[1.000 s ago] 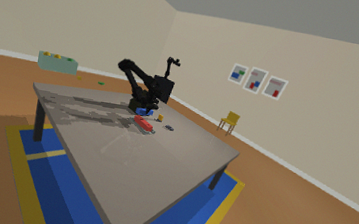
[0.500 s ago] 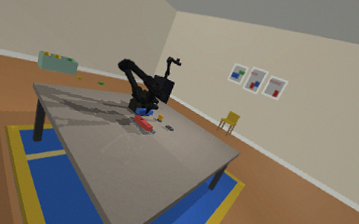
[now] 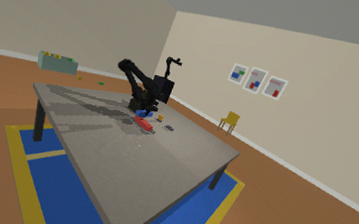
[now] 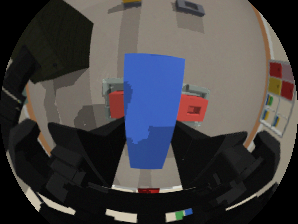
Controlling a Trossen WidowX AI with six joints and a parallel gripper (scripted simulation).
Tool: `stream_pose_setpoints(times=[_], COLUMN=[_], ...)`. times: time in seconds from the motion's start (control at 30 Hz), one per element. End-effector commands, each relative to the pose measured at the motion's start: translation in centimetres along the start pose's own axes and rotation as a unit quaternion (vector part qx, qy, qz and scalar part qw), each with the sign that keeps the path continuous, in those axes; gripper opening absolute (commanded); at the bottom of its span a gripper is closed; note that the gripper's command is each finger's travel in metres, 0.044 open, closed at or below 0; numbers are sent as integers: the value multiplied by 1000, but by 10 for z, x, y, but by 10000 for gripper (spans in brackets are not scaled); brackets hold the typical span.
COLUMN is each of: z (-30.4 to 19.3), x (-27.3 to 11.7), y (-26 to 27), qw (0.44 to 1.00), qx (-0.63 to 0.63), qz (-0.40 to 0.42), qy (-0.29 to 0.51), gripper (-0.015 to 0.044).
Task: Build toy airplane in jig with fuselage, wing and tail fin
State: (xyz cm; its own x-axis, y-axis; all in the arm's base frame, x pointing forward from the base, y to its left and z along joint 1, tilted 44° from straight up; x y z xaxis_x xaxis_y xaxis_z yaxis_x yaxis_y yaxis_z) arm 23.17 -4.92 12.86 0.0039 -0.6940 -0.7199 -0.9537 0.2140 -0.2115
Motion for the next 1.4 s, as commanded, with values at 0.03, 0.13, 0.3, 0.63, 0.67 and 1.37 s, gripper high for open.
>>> stream_pose_setpoints(times=[0.03,0.13,0.3,0.63,0.67,1.37], z=[0,-1,-1,-2,-1,-1], x=[10,15,23,27,25,25], y=[2,2,2,2,1,1], qw=[1000,1000,1000,1000,1000,1000], qx=[-4,-4,-4,-4,0,0], qz=[2,2,2,1,0,0], qy=[4,4,5,5,2,2], gripper=[196,196,196,196,190,347])
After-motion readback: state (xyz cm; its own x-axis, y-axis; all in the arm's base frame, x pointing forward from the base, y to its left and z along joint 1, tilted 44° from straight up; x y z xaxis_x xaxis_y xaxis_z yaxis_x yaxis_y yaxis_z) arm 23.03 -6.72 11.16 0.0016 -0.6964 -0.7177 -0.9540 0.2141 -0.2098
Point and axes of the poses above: the point midway between the two fingers, 35 mm back from their tips, its own x axis out along the fingers, its own y axis across the jaws, z = x × y, the point moved 5 cm from there along -x, back along the fingers, and after that the axes turned 14 degrees about x, right-handed, at the moved point
